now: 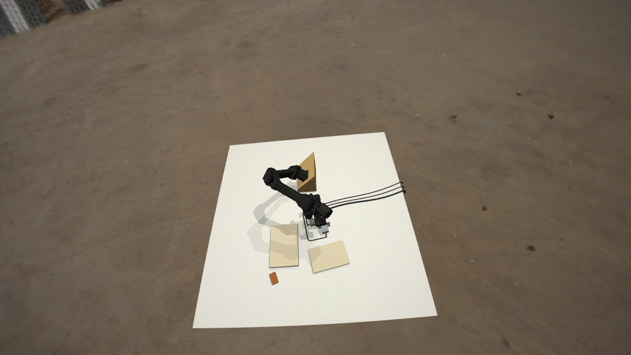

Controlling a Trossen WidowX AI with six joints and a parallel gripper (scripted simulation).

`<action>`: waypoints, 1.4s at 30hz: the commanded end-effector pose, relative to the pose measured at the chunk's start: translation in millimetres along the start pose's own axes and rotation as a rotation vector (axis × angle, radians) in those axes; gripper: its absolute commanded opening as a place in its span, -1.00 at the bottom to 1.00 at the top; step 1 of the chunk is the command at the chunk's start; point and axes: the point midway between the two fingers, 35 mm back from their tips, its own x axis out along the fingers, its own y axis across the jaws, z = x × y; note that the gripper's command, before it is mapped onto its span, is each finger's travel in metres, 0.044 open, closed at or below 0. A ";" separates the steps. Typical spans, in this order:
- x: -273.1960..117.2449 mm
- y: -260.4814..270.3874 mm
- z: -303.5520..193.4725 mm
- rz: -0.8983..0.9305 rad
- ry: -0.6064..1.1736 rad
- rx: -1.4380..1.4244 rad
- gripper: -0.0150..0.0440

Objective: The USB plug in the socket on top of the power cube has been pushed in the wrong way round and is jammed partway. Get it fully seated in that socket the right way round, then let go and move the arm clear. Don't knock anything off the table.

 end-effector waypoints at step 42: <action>5.2 -0.1 0.4 0.001 0.003 -0.002 -0.49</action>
